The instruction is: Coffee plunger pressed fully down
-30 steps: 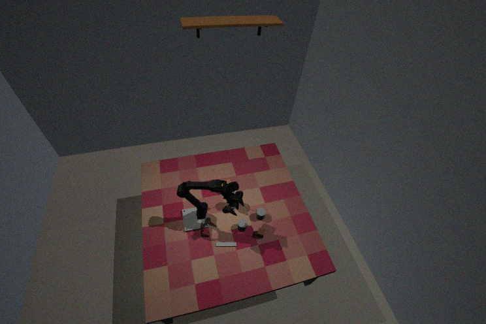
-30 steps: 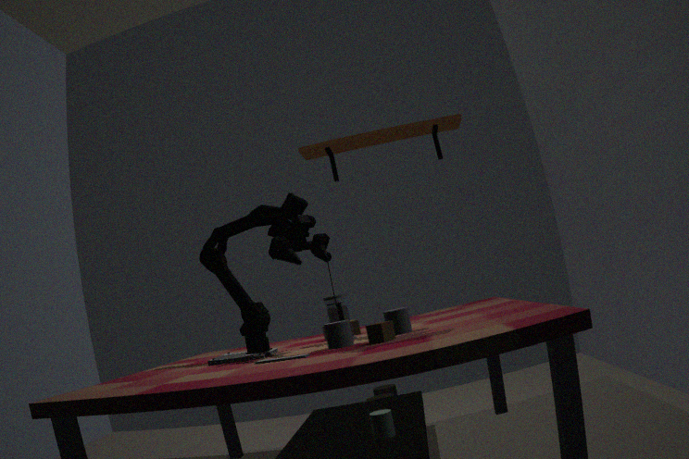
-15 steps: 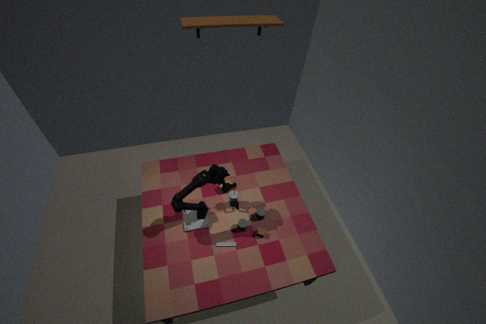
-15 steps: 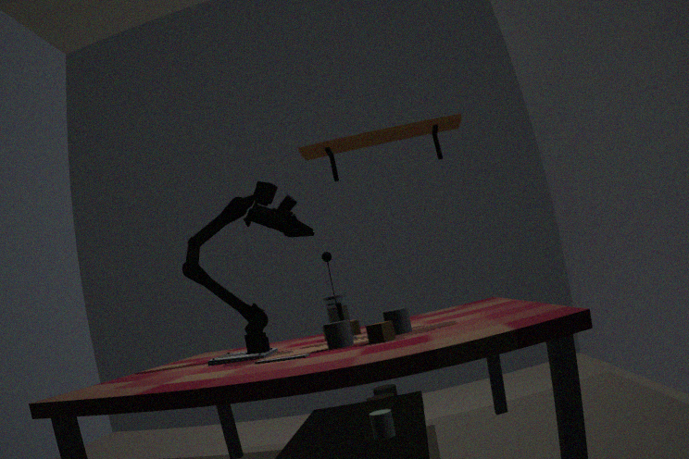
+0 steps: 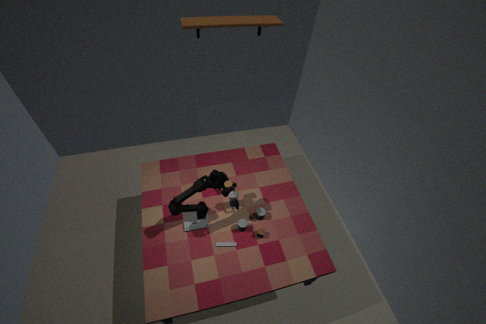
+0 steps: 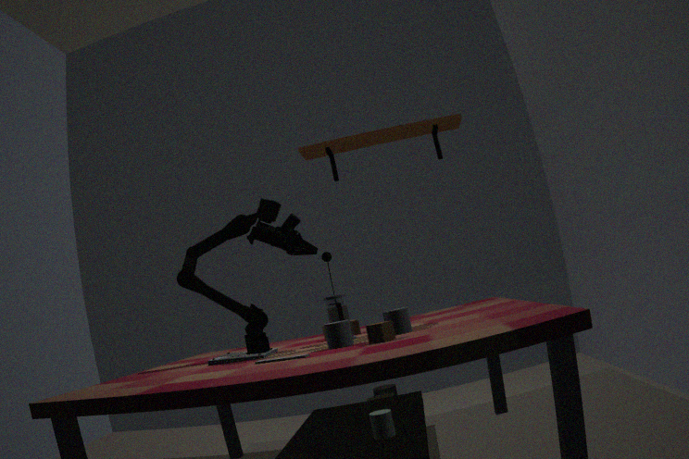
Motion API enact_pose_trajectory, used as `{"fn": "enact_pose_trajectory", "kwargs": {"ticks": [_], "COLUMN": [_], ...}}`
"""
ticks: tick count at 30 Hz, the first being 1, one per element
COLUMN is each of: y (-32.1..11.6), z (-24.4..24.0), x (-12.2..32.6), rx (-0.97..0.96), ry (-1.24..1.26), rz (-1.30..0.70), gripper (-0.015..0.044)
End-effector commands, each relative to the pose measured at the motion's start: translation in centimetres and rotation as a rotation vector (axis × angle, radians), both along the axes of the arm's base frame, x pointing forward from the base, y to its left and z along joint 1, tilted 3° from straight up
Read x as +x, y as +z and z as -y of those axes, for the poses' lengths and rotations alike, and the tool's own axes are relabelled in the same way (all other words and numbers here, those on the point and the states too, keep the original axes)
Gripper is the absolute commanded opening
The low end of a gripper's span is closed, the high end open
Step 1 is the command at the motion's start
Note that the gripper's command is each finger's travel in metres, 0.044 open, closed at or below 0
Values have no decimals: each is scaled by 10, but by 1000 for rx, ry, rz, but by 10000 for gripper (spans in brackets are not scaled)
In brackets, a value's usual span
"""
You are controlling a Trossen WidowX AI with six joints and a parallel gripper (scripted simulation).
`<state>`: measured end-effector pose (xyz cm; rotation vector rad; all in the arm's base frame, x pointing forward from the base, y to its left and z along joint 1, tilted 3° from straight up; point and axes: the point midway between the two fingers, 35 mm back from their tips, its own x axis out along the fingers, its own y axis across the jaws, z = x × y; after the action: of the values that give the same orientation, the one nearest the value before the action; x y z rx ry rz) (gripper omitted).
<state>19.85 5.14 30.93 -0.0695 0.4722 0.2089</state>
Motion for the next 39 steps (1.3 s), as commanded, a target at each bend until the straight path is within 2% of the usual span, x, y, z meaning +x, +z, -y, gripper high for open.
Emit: {"fn": "enact_pose_trajectory", "kwargs": {"ticks": [1,24,36,39], "y": [-3,-19,-19,-19], "z": [-1,-7,-7,-7], "x": [3,32,32,32], "rx": [-1,-1,-1,-1], "ry": [7,6,6,6], "rz": [4,7,7,7], "gripper": [440,440,125,124]}}
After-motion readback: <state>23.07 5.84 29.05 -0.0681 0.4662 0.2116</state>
